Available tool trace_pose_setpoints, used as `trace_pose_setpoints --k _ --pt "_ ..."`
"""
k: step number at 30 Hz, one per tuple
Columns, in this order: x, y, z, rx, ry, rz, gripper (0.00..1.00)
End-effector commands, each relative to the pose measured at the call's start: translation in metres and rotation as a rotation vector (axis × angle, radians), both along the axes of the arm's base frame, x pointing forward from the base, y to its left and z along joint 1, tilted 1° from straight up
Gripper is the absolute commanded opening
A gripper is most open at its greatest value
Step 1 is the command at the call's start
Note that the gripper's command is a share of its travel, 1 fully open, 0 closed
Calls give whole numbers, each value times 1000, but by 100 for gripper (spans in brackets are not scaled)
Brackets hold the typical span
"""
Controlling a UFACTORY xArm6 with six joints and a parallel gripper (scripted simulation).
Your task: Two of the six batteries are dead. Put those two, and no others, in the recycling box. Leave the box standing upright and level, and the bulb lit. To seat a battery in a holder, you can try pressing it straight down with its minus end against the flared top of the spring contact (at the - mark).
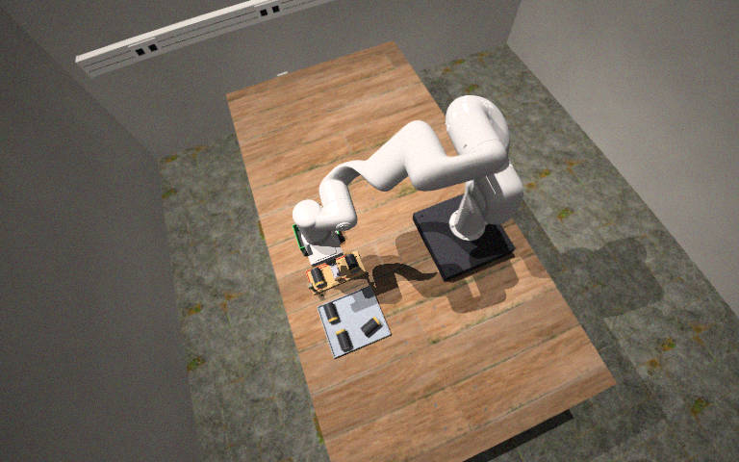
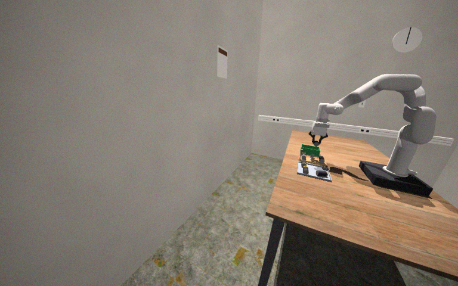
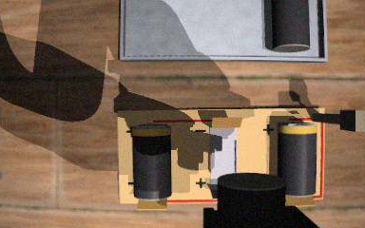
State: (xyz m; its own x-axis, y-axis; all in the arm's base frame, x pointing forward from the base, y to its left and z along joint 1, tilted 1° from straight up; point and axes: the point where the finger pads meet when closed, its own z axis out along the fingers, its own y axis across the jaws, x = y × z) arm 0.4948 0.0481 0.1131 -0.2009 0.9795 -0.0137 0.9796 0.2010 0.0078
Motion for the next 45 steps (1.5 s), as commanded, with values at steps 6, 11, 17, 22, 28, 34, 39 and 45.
trace_pose_setpoints --k 6,11,17,22,28,34,39,45 --pt "11 -102 3 2 -5 -1 28" --pt "14 -140 4 2 -5 -1 28" --pt "15 -142 4 2 -5 -1 28" --pt "15 -142 4 2 -5 0 28" --pt "15 -142 4 1 -5 3 28" --pt "15 -142 4 1 -5 3 28" --pt "15 -142 -1 1 -5 3 28" --pt "15 -142 -53 1 -5 3 28"
